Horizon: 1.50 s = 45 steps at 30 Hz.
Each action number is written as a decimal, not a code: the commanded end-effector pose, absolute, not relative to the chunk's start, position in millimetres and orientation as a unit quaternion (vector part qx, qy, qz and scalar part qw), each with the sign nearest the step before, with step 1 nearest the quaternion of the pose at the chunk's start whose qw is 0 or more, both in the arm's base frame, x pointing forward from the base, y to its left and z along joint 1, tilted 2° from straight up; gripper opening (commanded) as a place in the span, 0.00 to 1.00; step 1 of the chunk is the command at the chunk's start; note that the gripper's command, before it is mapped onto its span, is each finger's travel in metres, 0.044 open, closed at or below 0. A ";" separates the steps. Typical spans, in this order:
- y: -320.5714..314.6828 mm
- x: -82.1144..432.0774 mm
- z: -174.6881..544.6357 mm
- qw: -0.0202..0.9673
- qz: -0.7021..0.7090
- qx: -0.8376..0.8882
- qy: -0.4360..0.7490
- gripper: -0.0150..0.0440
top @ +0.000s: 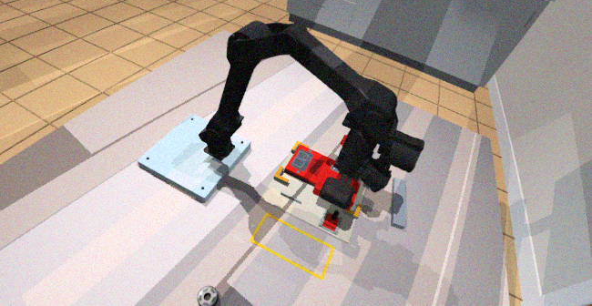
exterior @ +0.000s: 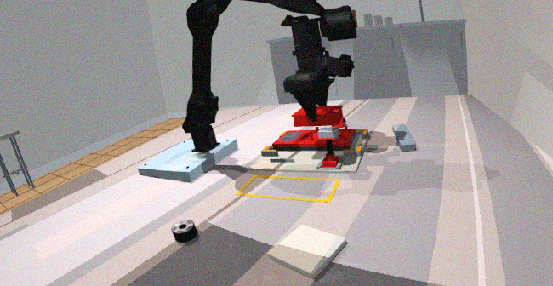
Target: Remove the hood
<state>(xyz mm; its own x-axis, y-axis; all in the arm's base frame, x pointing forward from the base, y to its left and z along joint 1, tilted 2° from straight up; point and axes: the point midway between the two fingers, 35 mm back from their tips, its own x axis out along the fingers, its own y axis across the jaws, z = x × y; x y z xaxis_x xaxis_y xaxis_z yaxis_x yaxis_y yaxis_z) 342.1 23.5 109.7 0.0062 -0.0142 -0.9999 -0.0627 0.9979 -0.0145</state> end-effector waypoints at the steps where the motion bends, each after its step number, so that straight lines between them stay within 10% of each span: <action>1: 7.5 340.9 111.4 0.709 0.017 -0.031 0.704 0.25; 45: -109.1 315.4 109.7 0.708 0.013 -0.034 0.705 0.25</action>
<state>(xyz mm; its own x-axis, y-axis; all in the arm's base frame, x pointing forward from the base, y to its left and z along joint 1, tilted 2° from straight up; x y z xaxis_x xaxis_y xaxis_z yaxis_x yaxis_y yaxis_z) 316.1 -108.6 113.1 0.0102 -0.0286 -0.9995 -0.0604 0.9977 -0.0291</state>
